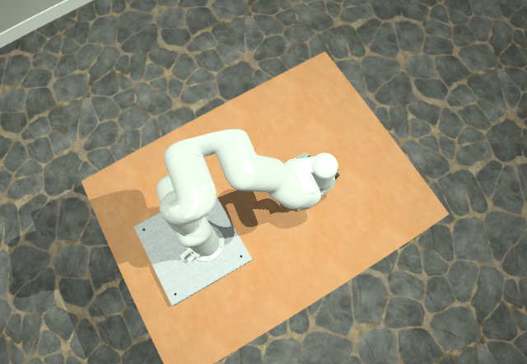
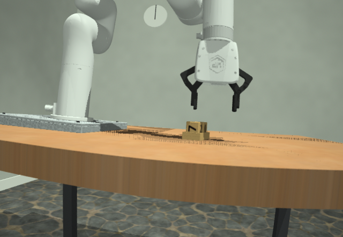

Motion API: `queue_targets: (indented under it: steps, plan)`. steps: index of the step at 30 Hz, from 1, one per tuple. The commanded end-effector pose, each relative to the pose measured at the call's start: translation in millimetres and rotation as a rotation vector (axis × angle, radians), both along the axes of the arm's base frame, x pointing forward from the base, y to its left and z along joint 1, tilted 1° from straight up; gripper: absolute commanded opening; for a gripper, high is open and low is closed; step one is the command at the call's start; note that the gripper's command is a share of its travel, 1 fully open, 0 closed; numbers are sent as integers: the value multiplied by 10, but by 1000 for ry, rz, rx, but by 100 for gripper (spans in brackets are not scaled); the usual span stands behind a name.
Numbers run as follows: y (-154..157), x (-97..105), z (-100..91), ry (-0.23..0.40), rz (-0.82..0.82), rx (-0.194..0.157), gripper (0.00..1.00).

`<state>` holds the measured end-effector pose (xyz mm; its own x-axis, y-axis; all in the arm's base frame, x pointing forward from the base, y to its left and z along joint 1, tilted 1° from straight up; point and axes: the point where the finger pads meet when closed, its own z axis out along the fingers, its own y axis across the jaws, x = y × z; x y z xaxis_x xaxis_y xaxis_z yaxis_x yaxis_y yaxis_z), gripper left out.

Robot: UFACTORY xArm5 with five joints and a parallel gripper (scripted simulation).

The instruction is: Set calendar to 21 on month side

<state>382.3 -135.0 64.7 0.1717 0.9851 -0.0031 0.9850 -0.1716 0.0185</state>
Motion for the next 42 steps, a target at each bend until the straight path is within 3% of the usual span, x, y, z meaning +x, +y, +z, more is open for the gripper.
queue_targets:
  steps: [1,8,14,23,28,33,42]
  plan:
    - [-17,12,10,-3,-44,0,100]
    - [-89,8,-2,-5,-258,3,100]
    - [-106,7,-5,-5,-306,4,100]
    - [-187,3,-18,-6,-544,9,100]
    - [-202,3,-20,-7,-590,9,100]
    - [-266,0,-30,-8,-776,13,100]
    - [-292,-2,-34,-8,-851,14,100]
